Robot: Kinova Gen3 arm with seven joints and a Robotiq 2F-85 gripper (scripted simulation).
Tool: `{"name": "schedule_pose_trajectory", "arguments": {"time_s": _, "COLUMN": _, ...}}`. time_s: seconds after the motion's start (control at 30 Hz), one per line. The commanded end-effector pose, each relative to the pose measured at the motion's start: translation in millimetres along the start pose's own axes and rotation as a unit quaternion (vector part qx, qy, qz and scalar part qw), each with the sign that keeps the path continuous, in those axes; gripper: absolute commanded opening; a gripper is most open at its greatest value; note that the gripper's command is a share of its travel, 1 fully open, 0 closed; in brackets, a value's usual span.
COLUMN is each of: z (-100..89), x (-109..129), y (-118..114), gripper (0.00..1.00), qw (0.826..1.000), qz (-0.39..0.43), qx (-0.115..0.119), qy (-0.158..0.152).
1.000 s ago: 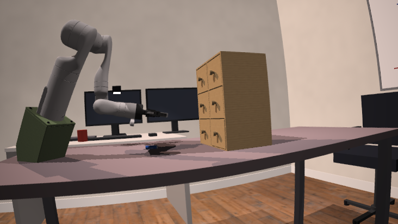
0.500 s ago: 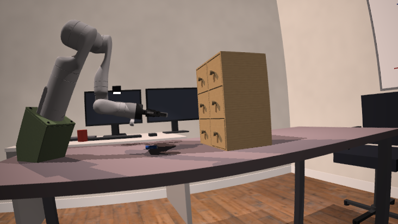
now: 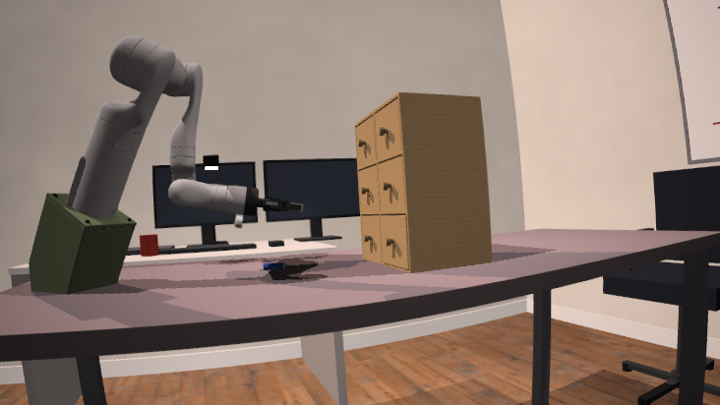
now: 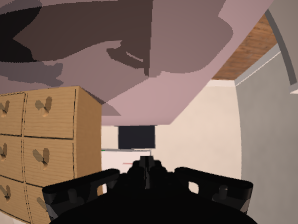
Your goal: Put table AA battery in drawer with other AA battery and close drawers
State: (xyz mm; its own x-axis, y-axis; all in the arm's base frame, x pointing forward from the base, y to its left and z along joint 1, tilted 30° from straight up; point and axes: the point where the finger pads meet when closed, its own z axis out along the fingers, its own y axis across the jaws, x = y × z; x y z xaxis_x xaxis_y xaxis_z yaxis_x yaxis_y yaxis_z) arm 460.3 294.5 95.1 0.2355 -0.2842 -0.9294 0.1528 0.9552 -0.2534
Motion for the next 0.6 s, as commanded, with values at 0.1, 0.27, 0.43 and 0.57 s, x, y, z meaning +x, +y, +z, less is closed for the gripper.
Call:
{"name": "schedule_pose_trajectory", "arguments": {"time_s": 0.1, "z": -0.2, "x": -1.1, "y": 0.4, "gripper": 0.0, "qw": 1.0, "qz": 0.001, "qx": 0.0, "qy": 0.001}}
{"name": "schedule_pose_trajectory", "arguments": {"time_s": 0.27, "z": -1.7, "x": -2.5, "y": 0.4, "gripper": 0.0, "qw": 1.0, "qz": 0.001, "qx": 0.0, "qy": 0.012}}
{"name": "schedule_pose_trajectory", "arguments": {"time_s": 0.43, "z": -4.4, "x": -4.9, "y": 0.4, "gripper": 0.0, "qw": 0.999, "qz": 0.001, "qx": 0.0, "qy": 0.032}}
{"name": "schedule_pose_trajectory", "arguments": {"time_s": 0.57, "z": -7.5, "x": -7.5, "y": 0.4, "gripper": 0.0, "qw": 0.999, "qz": 0.001, "qx": 0.0, "qy": 0.054}}
